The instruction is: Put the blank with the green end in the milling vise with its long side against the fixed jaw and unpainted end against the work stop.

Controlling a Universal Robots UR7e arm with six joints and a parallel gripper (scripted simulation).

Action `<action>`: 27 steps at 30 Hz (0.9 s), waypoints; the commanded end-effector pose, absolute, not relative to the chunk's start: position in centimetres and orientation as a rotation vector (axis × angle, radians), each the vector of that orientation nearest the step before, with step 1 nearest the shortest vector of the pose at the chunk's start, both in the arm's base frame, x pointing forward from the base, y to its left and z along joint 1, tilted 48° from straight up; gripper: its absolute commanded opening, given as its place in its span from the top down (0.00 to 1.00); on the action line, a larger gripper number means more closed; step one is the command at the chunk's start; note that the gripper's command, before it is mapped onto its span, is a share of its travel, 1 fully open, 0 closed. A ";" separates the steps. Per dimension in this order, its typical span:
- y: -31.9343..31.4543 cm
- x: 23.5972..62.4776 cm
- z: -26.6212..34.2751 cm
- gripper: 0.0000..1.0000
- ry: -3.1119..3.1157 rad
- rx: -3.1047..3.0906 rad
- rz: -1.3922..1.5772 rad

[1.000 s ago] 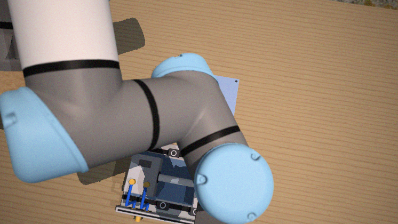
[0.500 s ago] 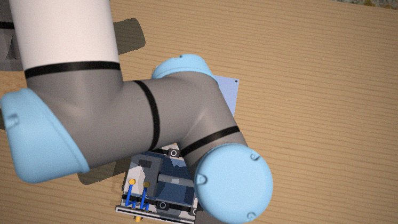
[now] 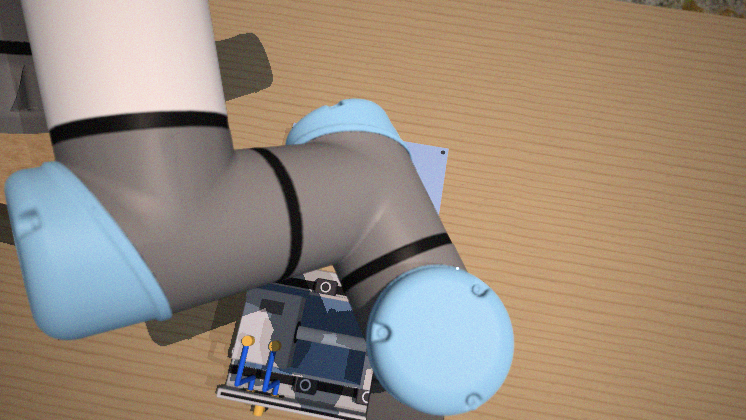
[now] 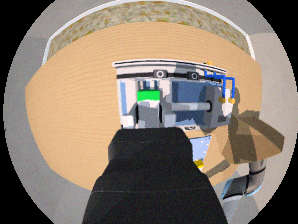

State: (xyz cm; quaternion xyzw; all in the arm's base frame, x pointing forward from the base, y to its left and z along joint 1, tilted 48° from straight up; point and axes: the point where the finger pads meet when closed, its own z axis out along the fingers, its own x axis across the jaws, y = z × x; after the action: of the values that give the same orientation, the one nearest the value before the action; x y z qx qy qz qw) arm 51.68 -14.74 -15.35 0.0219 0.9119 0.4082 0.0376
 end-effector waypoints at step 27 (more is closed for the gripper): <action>-14.5 51.9 -15.0 1.00 2.798 0.067 1.250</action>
State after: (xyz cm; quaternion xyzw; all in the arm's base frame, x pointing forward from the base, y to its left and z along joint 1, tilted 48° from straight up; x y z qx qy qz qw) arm 51.86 -14.49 -15.05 0.0217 0.9122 0.4076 0.0373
